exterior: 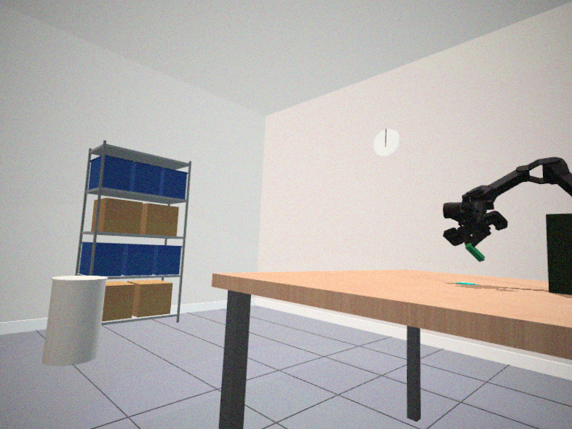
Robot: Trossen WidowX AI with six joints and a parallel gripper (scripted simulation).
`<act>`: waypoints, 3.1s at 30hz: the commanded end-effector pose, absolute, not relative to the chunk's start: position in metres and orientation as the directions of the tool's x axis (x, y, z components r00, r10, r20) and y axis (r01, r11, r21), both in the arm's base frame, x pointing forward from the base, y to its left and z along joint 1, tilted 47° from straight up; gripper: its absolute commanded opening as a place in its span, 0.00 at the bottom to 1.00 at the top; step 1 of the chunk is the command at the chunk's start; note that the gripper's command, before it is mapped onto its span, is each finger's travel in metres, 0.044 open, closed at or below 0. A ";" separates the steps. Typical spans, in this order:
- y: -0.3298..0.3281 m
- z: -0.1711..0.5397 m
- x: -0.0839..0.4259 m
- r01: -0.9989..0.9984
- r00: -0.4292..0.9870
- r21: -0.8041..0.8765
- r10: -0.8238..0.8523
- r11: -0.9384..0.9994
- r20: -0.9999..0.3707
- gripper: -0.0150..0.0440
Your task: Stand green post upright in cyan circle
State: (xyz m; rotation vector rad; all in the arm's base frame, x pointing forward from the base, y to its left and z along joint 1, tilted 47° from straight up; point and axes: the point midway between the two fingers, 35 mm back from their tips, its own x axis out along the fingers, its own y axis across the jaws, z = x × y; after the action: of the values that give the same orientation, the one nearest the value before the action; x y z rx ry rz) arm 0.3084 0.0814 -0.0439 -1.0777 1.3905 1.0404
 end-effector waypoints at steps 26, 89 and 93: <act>0.082 -0.038 0.310 -0.985 0.000 0.025 0.145 0.173 -0.989 0.29; 0.076 -0.009 0.316 -0.980 0.196 -0.179 0.529 0.084 -0.826 0.29; 0.075 -0.006 0.316 -0.977 0.210 -0.199 0.549 0.080 -0.809 0.29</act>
State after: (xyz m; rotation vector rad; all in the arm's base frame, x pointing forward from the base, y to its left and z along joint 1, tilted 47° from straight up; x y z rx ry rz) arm 0.3170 0.0750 -0.0100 -0.8500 0.6690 1.2601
